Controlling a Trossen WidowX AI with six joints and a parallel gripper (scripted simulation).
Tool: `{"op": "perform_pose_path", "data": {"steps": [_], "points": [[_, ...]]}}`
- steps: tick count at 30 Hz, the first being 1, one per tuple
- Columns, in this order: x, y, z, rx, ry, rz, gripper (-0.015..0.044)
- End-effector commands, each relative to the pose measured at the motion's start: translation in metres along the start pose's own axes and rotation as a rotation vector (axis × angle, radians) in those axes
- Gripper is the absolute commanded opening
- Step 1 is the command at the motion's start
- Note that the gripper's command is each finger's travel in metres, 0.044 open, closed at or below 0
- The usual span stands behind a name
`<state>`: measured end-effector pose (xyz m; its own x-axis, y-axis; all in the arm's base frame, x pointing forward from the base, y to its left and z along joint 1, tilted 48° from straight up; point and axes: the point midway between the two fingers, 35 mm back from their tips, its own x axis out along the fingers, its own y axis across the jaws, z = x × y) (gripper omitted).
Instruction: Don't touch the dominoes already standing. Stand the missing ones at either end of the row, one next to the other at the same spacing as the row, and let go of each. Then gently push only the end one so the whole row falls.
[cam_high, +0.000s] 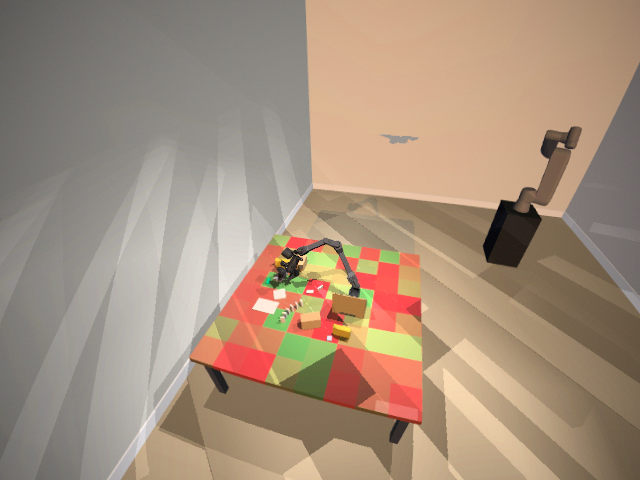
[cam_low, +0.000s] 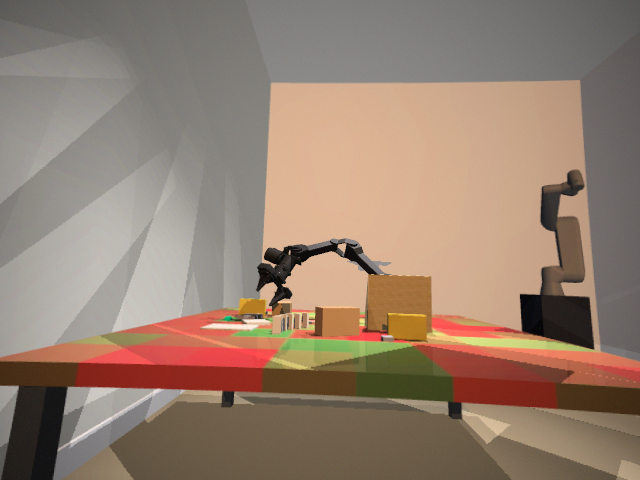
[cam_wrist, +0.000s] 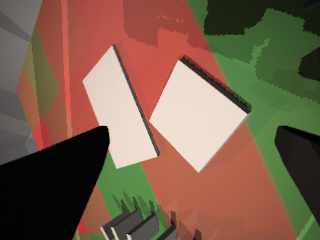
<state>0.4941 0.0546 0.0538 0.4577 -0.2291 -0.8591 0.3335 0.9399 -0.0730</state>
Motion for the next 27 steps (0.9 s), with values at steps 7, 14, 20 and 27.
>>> {"op": "perform_pose_path", "data": {"steps": [7,14,20,27], "points": [[-0.051,-0.053,-0.117,-0.719,0.352,-0.503,0.0440],[-0.066,-0.064,-0.127,-0.838,0.396,-0.571,0.0440],[-0.054,-0.072,-0.127,-0.839,0.395,-0.570,0.0440],[-0.015,-0.105,-0.133,-0.839,0.395,-0.574,0.0440]]}}
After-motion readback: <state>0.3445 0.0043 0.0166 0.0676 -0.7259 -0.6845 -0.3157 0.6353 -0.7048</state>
